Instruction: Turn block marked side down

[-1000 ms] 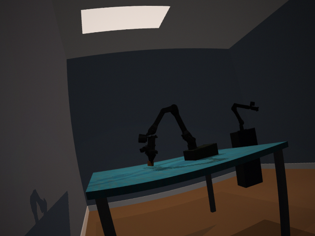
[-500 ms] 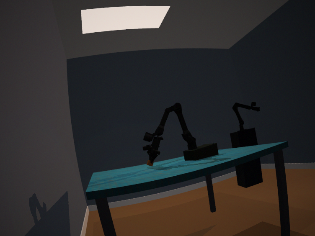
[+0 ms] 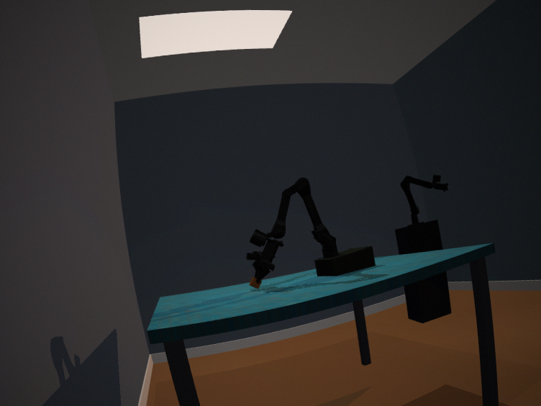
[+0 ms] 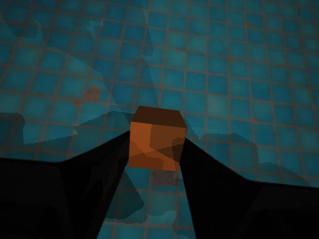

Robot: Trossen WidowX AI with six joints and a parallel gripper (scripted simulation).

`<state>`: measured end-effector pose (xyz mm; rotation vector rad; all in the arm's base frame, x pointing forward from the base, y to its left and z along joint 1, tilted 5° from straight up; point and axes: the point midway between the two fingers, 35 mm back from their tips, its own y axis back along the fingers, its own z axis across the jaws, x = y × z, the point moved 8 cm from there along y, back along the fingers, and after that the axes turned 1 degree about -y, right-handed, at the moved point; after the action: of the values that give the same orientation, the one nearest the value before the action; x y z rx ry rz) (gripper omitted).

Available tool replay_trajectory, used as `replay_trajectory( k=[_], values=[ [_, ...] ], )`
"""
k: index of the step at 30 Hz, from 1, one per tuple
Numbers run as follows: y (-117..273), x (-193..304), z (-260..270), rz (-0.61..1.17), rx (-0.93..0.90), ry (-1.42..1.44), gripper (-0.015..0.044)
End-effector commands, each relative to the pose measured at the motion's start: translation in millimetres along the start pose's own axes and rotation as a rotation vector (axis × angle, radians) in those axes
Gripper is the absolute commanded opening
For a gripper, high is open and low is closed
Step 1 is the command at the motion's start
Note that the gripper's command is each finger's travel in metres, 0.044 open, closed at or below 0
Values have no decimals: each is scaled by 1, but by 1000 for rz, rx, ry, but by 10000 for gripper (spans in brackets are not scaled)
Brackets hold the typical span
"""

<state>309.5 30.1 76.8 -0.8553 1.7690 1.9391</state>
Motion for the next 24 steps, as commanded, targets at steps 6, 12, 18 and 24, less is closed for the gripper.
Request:
replay_trajectory(
  k=[6, 12, 18, 24],
  values=[
    [-16, 16, -1, -121, -4, -6, 0],
    [-21, 26, -1, -203, -5, -7, 0],
    [-22, 36, -1, -284, -7, -6, 0],
    [-19, 46, 0, -365, -9, -5, 0]
  ],
)
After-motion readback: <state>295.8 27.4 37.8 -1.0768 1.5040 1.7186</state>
